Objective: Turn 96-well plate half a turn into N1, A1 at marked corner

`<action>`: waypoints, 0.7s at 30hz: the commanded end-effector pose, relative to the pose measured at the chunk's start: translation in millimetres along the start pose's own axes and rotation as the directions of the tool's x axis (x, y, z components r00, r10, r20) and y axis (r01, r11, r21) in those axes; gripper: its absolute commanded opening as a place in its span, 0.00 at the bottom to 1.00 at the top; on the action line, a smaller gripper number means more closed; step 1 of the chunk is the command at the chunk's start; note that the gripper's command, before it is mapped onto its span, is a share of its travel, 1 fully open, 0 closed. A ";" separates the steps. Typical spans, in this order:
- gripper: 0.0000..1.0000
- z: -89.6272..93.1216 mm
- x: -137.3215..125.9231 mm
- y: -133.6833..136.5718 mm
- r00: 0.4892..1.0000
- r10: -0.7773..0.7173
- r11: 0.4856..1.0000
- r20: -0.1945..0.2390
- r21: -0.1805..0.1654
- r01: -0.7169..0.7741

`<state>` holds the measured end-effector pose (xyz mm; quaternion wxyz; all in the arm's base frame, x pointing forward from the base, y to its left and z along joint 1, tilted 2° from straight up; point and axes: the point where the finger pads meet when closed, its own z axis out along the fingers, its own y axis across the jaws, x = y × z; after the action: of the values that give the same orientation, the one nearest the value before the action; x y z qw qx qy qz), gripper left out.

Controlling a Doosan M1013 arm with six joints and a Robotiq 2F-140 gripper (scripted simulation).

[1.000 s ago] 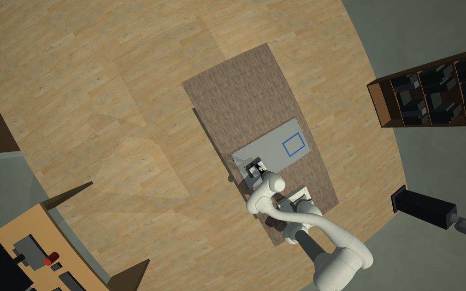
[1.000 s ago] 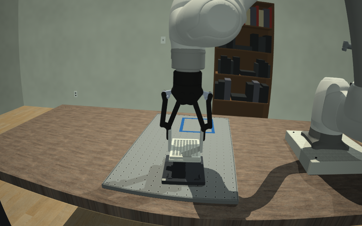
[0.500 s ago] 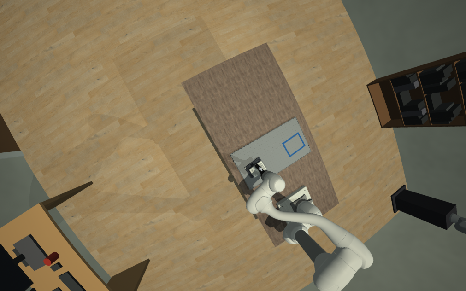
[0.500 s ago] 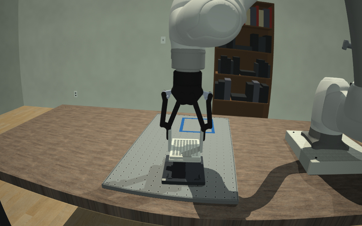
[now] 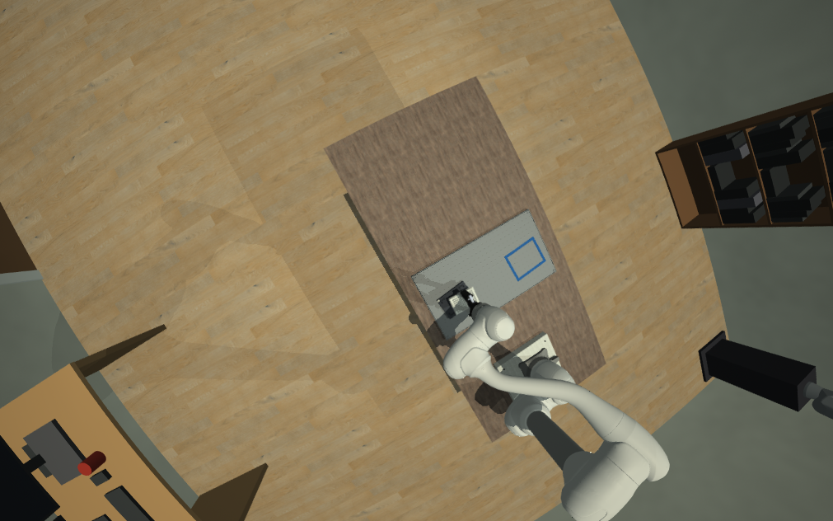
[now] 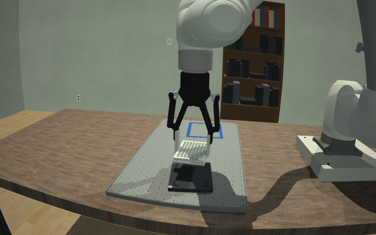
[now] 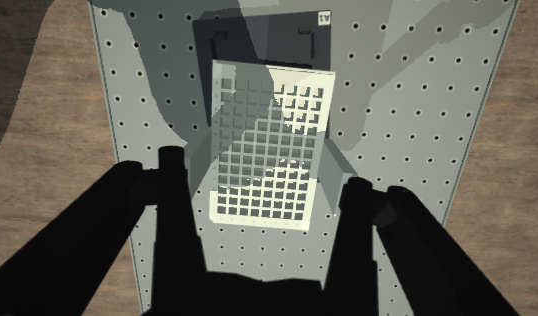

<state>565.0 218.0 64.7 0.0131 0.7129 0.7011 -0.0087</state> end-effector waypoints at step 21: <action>0.00 -0.3 -67.4 1.8 0.998 0.064 0.998 0.000 -0.004 -0.064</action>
<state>565.6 160.5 65.3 0.0126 0.7387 0.6738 -0.0091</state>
